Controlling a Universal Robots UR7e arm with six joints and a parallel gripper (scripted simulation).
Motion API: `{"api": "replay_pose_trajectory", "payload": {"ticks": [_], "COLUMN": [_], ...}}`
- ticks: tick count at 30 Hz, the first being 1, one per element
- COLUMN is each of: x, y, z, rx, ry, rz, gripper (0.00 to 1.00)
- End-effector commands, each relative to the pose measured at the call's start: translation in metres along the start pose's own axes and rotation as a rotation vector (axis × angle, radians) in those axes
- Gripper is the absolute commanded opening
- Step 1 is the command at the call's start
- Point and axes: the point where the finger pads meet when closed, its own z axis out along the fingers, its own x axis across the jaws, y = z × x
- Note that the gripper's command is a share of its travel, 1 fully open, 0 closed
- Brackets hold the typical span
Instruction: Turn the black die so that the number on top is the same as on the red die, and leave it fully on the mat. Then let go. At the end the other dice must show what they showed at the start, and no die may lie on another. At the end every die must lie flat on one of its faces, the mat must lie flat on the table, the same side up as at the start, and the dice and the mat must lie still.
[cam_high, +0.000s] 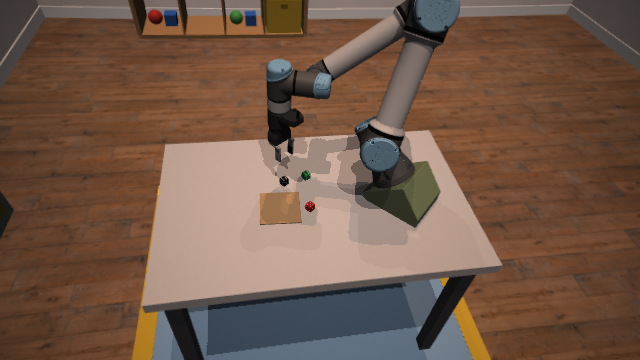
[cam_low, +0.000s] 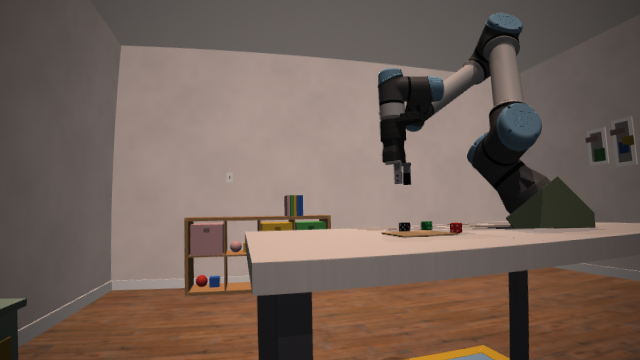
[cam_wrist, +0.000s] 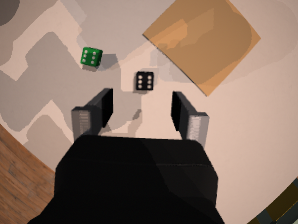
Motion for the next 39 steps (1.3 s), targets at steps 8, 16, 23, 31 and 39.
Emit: {"api": "replay_pose_trajectory", "payload": {"ticks": [8,16,23,31,39], "x": [0.002,0.003,0.005,0.005,0.004], "y": [-0.002,-0.004,-0.004,-0.004,-0.003], "z": [0.006,0.013,0.021,0.028,0.038], "rx": [0.000,0.001,0.002,0.002,0.002], "ry": [0.001,0.000,0.000,0.000,0.000], "rz": [0.174,0.386,0.649,0.848,1.165], "gripper": [1.00,1.00,1.00,1.00,1.00]}}
